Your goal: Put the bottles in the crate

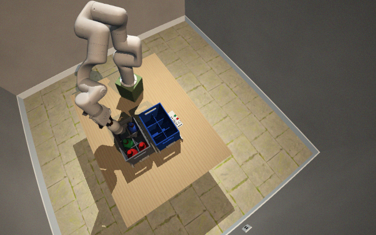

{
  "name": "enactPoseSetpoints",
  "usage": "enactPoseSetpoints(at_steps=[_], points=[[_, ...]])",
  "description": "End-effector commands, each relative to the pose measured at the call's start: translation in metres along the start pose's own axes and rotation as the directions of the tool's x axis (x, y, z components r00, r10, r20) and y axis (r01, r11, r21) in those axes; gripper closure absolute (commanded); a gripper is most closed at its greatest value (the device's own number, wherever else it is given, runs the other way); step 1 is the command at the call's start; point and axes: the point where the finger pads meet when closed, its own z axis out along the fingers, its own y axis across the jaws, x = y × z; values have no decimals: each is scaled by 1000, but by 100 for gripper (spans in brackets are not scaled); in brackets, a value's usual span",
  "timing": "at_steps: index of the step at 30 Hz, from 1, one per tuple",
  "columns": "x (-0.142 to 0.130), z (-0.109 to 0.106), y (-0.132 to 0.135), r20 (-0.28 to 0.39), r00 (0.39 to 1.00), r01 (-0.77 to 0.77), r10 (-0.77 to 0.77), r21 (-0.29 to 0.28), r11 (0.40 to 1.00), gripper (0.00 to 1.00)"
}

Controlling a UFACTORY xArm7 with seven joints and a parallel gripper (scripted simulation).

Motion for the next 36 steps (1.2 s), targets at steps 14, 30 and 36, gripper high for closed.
enactPoseSetpoints(at_steps=[14, 30, 36], points=[[-22, -2, 17, 0, 1000, 1, -1, 5, 1000, 100], [-44, -2, 36, 1, 1000, 1, -1, 5, 1000, 100], [-50, -2, 41, 1, 1000, 1, -1, 5, 1000, 100]])
